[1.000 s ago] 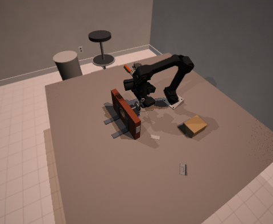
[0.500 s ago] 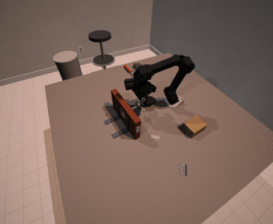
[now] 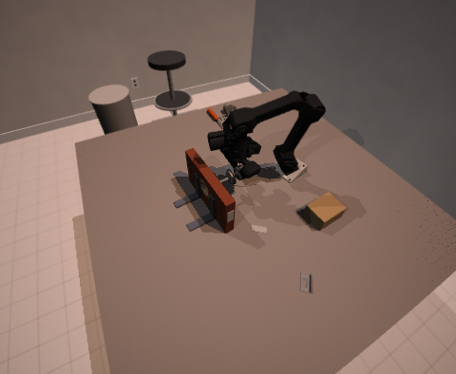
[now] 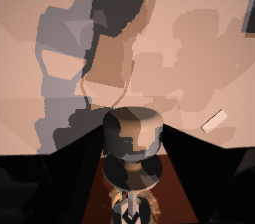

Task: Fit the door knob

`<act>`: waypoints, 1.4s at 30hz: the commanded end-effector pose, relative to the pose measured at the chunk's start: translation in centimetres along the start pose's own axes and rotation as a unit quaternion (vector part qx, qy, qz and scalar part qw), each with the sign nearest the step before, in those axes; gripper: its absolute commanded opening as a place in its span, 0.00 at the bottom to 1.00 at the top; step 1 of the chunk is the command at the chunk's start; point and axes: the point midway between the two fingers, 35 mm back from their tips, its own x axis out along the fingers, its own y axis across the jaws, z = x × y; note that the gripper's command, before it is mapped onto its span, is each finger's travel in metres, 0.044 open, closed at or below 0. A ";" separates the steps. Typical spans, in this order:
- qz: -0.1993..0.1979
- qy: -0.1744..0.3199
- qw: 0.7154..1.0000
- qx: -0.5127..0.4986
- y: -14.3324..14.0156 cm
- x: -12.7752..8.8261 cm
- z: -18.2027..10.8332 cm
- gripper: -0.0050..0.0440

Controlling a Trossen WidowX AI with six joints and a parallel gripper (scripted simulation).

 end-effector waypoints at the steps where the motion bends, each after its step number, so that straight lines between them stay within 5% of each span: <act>1: 0.002 0.002 1.000 0.004 0.1 -0.1 -0.2 0.10; 42: 0.000 0.005 1.000 -0.001 0.0 -0.2 -0.3 0.10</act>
